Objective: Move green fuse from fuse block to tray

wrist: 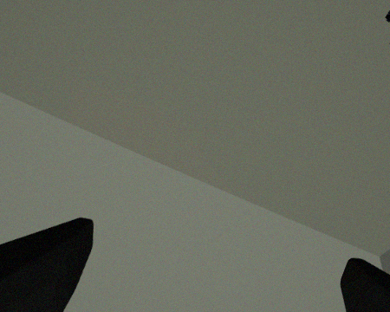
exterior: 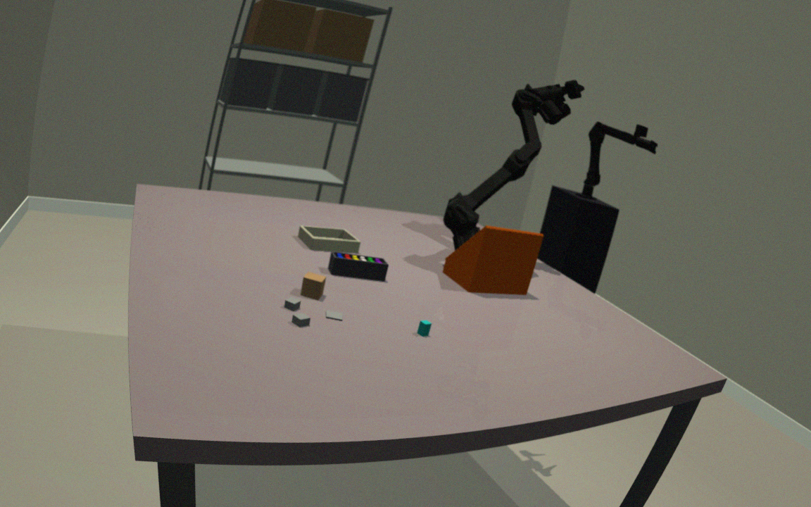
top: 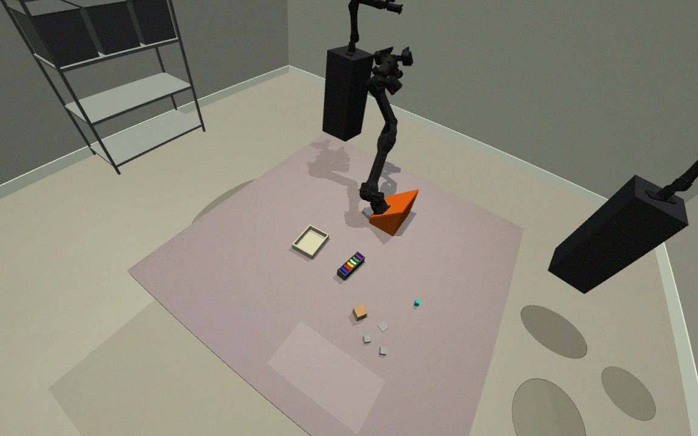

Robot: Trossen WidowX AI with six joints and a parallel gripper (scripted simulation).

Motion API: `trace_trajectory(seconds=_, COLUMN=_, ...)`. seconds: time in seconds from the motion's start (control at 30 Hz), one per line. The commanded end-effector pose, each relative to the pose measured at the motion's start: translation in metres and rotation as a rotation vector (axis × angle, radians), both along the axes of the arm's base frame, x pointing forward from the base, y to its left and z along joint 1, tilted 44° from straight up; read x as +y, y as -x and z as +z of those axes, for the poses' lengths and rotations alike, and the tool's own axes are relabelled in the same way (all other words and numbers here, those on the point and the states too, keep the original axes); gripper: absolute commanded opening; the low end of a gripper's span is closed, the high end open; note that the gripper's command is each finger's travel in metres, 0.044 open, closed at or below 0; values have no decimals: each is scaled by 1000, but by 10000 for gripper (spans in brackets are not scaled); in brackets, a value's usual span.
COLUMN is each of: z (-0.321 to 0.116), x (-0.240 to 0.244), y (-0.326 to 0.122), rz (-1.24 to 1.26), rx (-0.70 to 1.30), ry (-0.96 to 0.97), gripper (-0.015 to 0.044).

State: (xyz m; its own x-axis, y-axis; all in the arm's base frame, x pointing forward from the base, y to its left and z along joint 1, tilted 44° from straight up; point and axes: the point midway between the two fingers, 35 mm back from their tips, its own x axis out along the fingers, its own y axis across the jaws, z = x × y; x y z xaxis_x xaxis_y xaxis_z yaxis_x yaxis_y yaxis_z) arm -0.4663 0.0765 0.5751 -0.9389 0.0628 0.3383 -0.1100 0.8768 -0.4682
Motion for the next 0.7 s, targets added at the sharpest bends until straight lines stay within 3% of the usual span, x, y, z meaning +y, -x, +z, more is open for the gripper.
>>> trace_trajectory(seconds=0.0, z=1, x=-1, y=-1, rz=1, rx=4, ry=0, gripper=374)
trace_trajectory(seconds=0.13, z=27, x=-13, y=-21, rz=37, rx=88, ry=8, gripper=269)
trace_trajectory(seconds=0.4, z=106, x=-55, y=-110, rz=165, rx=383, ry=21, gripper=65)
trace_trajectory(seconds=0.67, z=168, x=-90, y=-233, rz=304, rx=712, ry=23, gripper=65)
